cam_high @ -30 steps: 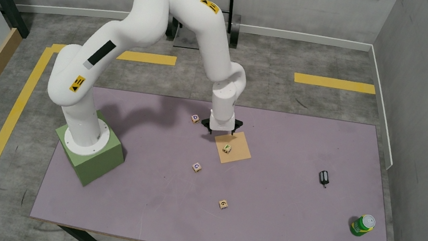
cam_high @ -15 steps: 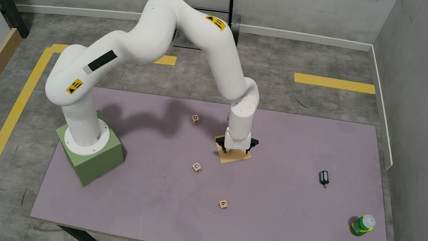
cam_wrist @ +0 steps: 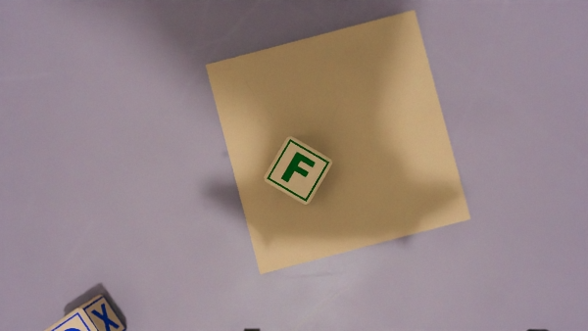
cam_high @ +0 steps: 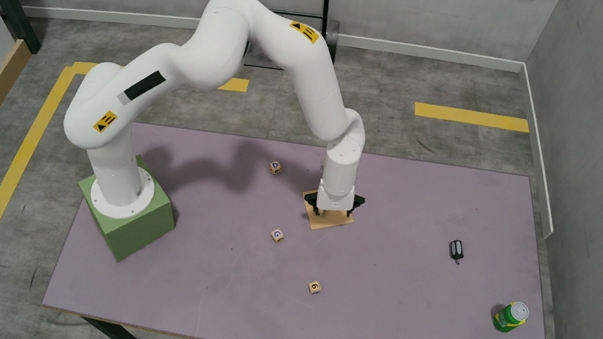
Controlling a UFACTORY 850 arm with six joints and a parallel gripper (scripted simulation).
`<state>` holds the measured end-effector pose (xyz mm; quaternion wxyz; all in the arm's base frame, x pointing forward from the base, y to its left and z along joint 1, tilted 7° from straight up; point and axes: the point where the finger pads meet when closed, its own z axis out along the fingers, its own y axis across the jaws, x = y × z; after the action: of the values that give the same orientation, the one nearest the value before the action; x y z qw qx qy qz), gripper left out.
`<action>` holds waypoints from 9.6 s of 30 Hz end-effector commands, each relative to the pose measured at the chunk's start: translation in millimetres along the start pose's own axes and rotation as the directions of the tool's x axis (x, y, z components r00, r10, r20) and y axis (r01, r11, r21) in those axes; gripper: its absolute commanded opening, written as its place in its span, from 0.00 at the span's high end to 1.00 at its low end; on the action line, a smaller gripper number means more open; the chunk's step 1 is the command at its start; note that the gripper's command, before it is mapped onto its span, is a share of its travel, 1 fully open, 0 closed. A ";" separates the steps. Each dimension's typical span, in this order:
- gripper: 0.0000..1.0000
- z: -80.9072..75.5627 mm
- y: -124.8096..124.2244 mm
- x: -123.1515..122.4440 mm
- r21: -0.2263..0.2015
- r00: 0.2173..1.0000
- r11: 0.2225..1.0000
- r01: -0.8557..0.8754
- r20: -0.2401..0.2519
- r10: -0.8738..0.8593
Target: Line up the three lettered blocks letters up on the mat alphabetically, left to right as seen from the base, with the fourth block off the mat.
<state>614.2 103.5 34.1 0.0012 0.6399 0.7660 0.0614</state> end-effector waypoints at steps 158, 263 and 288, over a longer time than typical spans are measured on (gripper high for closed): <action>0.00 3.2 -7.3 -262.3 -0.003 1.000 1.000 0.000 0.000 0.000; 0.00 2.2 -185.4 223.0 0.000 1.000 1.000 0.025 -0.014 -0.025; 0.00 25.8 -183.2 223.1 0.005 0.676 0.676 -0.737 -0.006 0.737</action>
<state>395.1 292.2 9.6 -0.0245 0.8739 0.4823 0.0549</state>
